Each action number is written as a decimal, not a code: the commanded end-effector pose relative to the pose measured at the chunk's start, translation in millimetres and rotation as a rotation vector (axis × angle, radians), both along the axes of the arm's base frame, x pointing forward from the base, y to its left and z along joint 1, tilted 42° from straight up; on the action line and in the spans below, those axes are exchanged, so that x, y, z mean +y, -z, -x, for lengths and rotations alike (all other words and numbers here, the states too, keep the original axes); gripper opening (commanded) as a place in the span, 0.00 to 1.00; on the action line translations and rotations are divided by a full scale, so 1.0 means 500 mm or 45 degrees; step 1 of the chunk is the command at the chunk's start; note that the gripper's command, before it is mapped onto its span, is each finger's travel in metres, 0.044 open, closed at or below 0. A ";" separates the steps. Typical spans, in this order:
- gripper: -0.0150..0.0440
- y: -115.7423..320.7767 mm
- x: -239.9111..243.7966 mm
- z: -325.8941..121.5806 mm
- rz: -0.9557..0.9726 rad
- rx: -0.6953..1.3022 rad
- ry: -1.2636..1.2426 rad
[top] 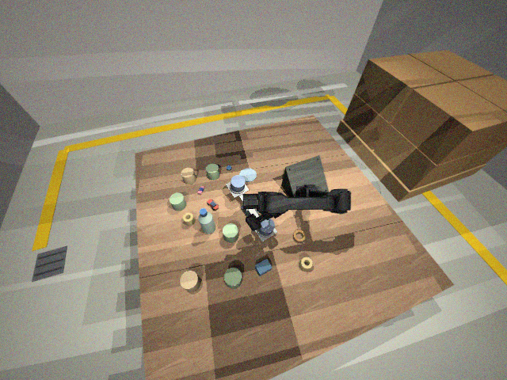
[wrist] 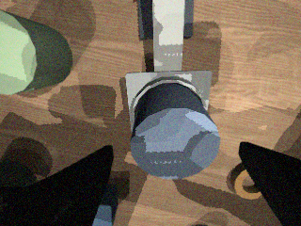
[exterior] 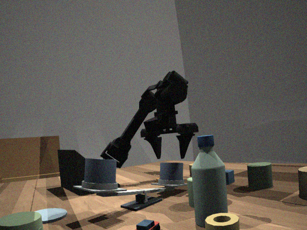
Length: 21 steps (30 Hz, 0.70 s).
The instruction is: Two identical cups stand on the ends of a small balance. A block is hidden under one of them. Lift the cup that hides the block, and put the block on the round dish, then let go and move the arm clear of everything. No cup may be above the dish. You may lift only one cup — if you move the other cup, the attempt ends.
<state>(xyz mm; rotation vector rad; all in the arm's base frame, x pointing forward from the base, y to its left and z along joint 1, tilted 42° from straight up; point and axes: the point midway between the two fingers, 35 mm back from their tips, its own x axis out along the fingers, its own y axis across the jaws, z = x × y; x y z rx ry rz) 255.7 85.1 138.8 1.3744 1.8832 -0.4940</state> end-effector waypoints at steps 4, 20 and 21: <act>1.00 0.018 0.016 0.004 -0.005 0.006 0.004; 1.00 0.056 0.050 0.011 -0.006 0.005 0.004; 1.00 0.059 0.052 0.012 -0.006 0.005 0.004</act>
